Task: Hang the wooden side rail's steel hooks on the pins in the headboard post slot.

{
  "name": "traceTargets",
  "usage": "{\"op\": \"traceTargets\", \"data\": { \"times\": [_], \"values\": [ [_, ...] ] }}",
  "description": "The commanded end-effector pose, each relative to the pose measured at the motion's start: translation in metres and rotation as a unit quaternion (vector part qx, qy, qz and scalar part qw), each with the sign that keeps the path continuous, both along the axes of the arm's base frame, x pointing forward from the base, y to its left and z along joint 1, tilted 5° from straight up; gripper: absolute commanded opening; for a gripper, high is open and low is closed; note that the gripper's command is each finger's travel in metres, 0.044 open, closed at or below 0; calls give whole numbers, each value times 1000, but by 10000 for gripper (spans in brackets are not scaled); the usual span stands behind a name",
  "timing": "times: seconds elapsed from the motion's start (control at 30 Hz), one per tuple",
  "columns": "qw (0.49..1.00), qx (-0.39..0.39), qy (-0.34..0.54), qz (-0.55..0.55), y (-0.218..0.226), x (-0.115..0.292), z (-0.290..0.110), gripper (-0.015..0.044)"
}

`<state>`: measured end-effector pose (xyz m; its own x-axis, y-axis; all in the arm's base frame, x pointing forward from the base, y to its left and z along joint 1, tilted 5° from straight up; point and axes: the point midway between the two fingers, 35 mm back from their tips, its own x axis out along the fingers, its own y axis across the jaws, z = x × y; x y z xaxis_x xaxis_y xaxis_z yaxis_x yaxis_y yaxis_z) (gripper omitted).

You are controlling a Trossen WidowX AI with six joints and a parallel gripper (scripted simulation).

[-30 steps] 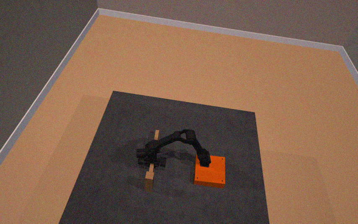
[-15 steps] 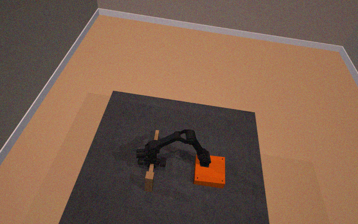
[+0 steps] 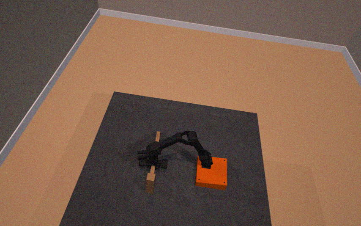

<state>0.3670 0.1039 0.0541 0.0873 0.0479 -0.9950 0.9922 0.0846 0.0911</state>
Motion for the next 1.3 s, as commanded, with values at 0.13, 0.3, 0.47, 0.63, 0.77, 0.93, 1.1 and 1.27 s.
{"op": "traceTargets", "data": {
  "times": [0.13, 0.3, 0.47, 0.63, 0.77, 0.93, 1.1, 1.27],
  "values": [
    [1000, 3, -7, 0, 2, 1, 4, 0],
    [1000, 3, -7, 0, 3, 1, 5, 0],
    [1000, 3, -7, 0, 3, 0, 5, 0],
    [1000, 3, -7, 0, 4, 0, 5, 0],
    [1000, 3, -7, 0, 4, 1, 5, 0],
    [1000, 3, -7, 0, 5, 1, 6, 0],
    [1000, 3, -7, 0, 6, 2, 6, 0],
    [1000, 3, -7, 0, 6, 2, 6, 0]
  ]
}}
